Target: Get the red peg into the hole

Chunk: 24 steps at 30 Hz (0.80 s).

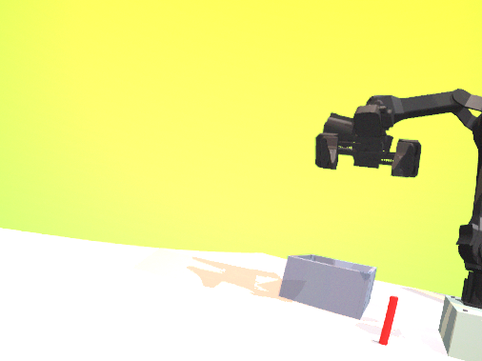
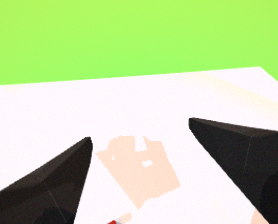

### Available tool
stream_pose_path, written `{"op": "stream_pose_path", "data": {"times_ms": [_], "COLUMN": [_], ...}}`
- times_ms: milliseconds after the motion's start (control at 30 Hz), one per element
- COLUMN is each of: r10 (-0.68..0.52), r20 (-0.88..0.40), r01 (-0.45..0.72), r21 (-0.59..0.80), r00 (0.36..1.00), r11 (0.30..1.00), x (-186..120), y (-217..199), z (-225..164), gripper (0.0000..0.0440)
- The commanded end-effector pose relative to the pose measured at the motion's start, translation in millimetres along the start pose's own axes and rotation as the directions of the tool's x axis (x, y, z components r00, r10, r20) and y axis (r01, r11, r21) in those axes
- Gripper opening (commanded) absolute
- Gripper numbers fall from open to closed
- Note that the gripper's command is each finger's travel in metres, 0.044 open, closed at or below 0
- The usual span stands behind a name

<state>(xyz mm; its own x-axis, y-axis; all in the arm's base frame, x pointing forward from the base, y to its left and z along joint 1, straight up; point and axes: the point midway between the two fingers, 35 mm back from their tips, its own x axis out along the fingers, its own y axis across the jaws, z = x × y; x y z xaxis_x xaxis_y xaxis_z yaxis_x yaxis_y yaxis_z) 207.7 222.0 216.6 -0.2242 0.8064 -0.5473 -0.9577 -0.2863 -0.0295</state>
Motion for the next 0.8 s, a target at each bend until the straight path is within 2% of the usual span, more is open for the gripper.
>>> {"op": "stream_pose_path", "data": {"times_ms": [0,167,367,567,767], "r10": [0.009,0.027,0.053,0.084,0.118], "r20": [-0.029,-0.075,-0.130,-0.185,-0.238], "r01": [-0.006,-0.007,0.009,0.046,0.102], "r21": [0.088,0.253,0.439,0.604,0.741], "r00": [1.000,0.997,0.990,0.979,0.964], "r11": [0.996,0.968,0.899,0.795,0.663], "x": [1,3,5,8,10], "y": [5,12,22,31,41], "z": [-6,-14,-25,-35,-45], "gripper": [0.0440,0.0440,0.0440,0.0440,0.0440]}}
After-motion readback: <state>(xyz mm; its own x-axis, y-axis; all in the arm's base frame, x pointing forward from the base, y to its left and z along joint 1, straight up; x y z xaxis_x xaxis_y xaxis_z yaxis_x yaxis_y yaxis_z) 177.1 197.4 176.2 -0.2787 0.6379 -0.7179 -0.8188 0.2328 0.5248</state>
